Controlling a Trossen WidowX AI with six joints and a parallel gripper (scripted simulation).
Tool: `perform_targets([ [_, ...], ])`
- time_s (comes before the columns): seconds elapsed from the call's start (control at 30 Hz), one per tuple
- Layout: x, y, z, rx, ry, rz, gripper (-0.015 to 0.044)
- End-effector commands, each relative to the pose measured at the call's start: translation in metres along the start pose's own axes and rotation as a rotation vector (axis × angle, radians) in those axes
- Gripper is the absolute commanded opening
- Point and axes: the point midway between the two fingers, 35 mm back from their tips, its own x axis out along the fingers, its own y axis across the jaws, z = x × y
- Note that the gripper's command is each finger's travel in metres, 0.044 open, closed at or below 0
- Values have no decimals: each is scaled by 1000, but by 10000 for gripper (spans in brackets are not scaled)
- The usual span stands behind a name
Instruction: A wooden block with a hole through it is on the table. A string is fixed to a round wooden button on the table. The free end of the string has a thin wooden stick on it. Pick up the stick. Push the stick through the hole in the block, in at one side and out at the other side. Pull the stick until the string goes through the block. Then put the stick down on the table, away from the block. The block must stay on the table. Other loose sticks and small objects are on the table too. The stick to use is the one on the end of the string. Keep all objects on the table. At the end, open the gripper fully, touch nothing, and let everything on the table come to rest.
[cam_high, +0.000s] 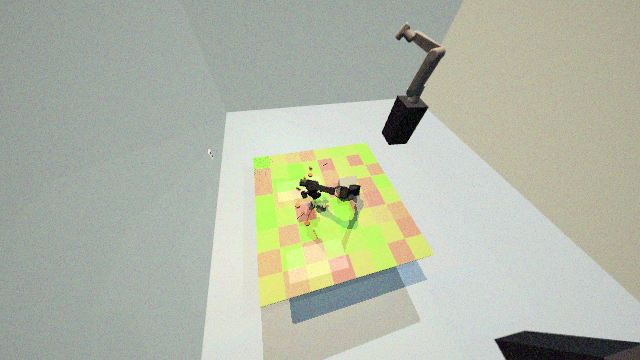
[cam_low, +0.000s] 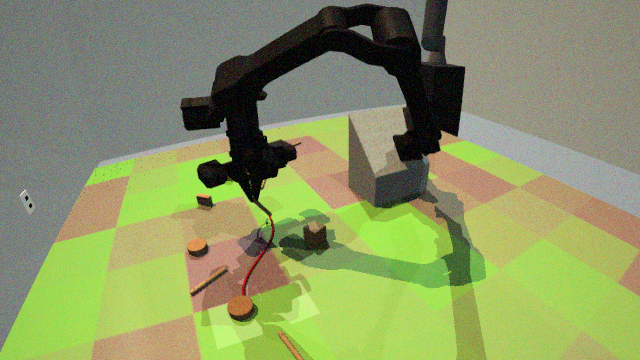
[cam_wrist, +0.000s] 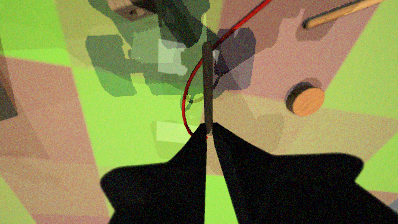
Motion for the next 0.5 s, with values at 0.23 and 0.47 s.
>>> perform_targets([
  [0.23,0,-6,4,-198,-3,-3,0],
  [0.47,0,-8,-3,-198,-2,-3,0],
])
